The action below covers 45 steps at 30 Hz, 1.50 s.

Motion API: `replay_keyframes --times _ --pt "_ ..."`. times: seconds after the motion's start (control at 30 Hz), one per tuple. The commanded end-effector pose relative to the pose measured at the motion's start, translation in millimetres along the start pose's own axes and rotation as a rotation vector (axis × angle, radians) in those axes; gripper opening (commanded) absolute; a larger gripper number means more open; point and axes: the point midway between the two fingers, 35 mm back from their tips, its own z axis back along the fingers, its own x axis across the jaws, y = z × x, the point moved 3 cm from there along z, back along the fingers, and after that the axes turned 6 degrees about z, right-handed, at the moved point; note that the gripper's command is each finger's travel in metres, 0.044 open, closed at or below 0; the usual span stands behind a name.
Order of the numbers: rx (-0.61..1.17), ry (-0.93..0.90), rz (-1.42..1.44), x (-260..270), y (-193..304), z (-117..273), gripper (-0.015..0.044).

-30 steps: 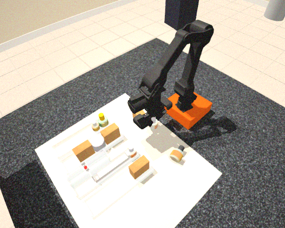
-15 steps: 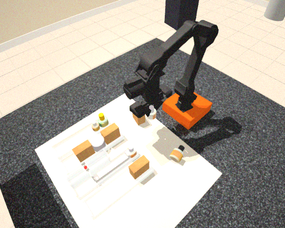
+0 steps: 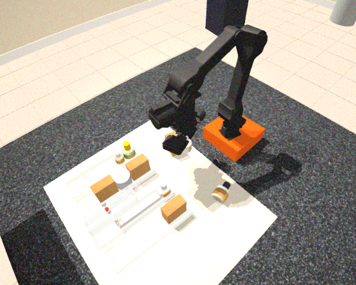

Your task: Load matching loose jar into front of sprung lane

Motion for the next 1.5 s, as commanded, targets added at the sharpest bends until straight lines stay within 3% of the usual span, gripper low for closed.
replay_keyframes --times 0.0,0.83,1.47 --pt "-0.003 -0.011 0.151 14 -2 -2 0.0" --pt "-0.011 -0.014 1.149 94 0 -39 0.0" --pt "-0.011 -0.014 1.176 97 -1 -65 0.0"
